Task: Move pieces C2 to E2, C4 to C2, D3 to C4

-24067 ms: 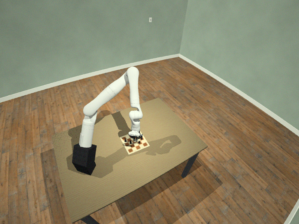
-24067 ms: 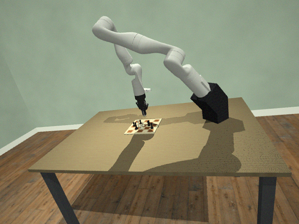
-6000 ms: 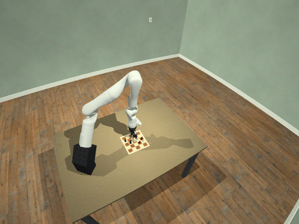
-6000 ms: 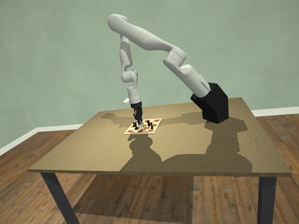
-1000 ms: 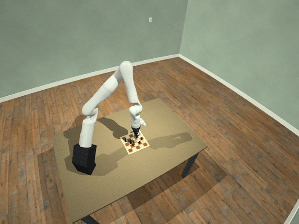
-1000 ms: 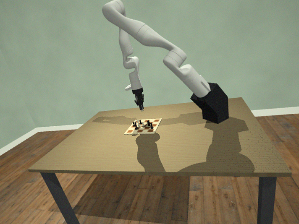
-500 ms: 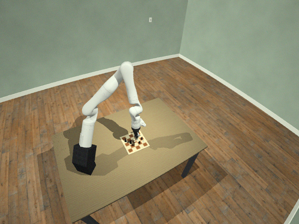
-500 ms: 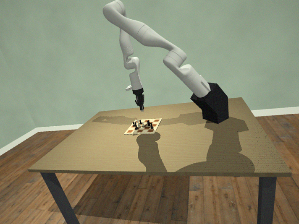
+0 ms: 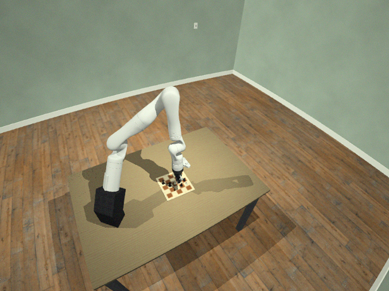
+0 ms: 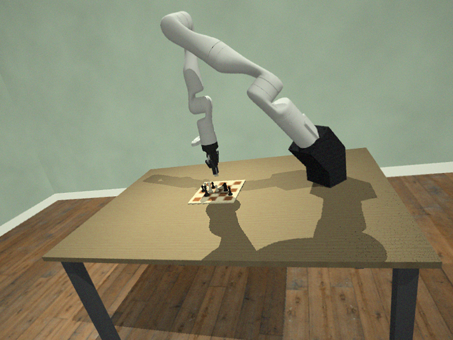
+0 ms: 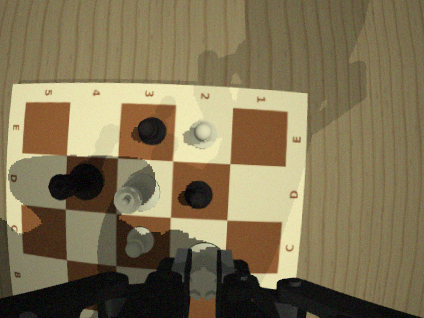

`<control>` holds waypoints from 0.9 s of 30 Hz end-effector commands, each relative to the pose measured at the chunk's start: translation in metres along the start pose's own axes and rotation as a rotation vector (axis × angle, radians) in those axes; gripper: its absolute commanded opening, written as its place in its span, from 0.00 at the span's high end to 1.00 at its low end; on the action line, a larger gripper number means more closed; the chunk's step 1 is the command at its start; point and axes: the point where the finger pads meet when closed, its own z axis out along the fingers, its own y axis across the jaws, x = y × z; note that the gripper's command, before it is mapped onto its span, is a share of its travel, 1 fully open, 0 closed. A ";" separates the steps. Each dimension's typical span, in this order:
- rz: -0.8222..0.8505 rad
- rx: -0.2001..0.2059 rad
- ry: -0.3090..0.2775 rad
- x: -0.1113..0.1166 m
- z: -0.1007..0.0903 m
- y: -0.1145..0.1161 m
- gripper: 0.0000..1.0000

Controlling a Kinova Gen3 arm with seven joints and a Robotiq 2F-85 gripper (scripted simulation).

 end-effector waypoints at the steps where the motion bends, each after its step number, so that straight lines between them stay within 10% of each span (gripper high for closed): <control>1: 0.018 0.025 -0.014 -0.007 0.014 -0.003 1.00; 12: 0.018 0.025 -0.014 -0.008 0.052 -0.004 1.00; 27: 0.018 0.025 -0.014 -0.008 0.056 -0.004 1.00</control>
